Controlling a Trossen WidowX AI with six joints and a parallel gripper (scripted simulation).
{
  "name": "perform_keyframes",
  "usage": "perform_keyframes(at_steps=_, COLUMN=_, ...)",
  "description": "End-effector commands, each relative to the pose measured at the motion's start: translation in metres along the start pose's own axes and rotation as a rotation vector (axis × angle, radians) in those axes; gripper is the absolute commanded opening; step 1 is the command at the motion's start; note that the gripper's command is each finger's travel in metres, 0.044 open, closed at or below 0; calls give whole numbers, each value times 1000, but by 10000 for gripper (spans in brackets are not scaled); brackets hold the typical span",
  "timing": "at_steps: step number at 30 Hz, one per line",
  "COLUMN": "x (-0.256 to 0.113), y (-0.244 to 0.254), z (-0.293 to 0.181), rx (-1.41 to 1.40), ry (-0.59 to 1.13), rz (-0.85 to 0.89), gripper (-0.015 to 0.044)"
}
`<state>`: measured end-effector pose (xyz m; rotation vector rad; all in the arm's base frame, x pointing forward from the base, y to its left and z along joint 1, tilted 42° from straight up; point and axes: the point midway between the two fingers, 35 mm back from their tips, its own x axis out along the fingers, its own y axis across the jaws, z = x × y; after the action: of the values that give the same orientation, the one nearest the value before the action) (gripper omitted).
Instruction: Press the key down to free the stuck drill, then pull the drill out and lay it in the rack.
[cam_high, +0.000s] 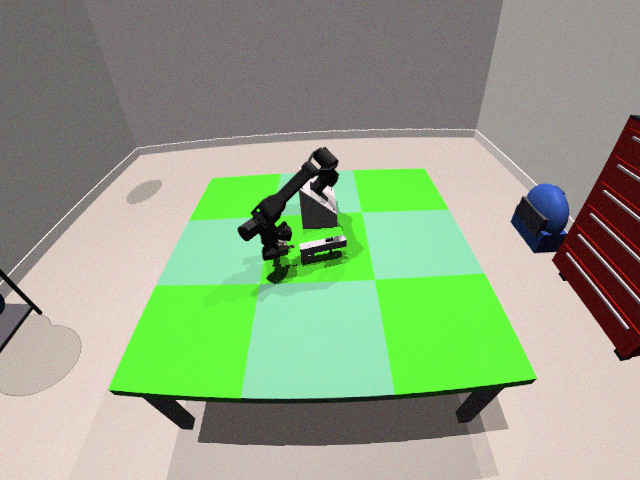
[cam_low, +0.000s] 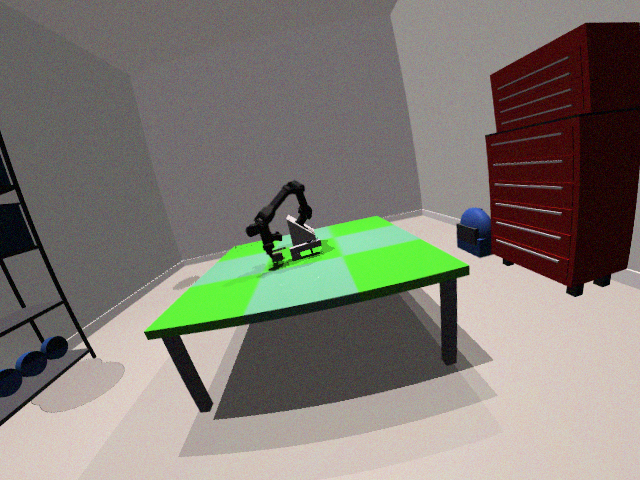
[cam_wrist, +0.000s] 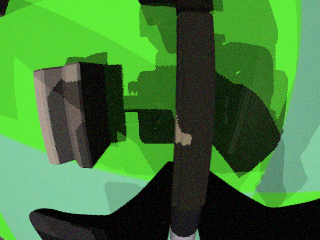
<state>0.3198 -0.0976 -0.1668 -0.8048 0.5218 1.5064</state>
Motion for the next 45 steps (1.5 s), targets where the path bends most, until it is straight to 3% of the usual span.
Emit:
perform_keyframes(at_steps=1, x=-3, y=1, z=-1, rx=-6, ry=5, rz=1, gripper=0)
perform_keyframes(at_steps=45, x=-15, y=29, z=-10, rx=-5, ry=6, rz=3, gripper=0)
